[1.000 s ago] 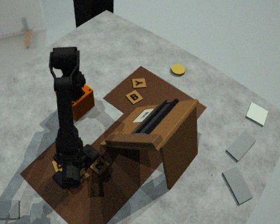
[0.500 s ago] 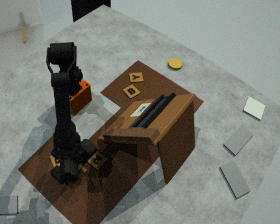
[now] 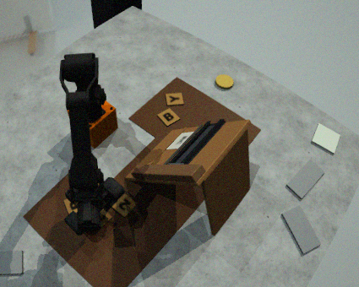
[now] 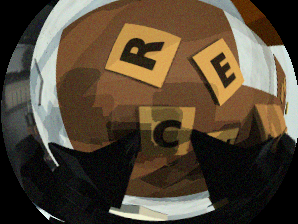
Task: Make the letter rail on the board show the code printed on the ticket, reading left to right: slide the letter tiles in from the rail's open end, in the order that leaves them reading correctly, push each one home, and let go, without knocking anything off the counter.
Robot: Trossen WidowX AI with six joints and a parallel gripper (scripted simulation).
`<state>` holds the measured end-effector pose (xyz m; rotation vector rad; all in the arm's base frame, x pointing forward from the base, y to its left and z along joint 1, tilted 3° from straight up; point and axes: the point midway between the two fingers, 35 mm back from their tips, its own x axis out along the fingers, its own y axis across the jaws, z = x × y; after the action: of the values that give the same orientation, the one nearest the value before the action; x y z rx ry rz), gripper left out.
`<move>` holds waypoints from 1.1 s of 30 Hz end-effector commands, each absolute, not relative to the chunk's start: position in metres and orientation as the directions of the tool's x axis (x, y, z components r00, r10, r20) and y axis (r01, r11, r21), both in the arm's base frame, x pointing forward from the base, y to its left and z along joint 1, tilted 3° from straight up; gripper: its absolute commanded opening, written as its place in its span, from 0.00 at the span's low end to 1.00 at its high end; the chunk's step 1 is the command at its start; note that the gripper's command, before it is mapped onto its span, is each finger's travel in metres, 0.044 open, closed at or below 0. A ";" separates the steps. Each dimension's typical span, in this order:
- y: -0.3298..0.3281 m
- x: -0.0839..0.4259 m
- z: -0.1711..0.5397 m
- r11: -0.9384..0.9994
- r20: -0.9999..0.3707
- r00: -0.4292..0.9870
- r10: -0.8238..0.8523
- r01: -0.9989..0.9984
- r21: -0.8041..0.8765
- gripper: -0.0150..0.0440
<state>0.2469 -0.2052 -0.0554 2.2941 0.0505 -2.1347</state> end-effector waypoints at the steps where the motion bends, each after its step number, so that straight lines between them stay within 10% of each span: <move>1: -0.205 0.247 -0.052 -1.000 -0.997 0.070 0.013 0.023 -0.012 0.25; 33: -0.202 0.246 -0.039 -1.000 -0.997 0.070 0.013 0.023 -0.012 0.25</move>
<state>0.2461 -0.2013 -0.0415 2.2941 0.0512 -2.1353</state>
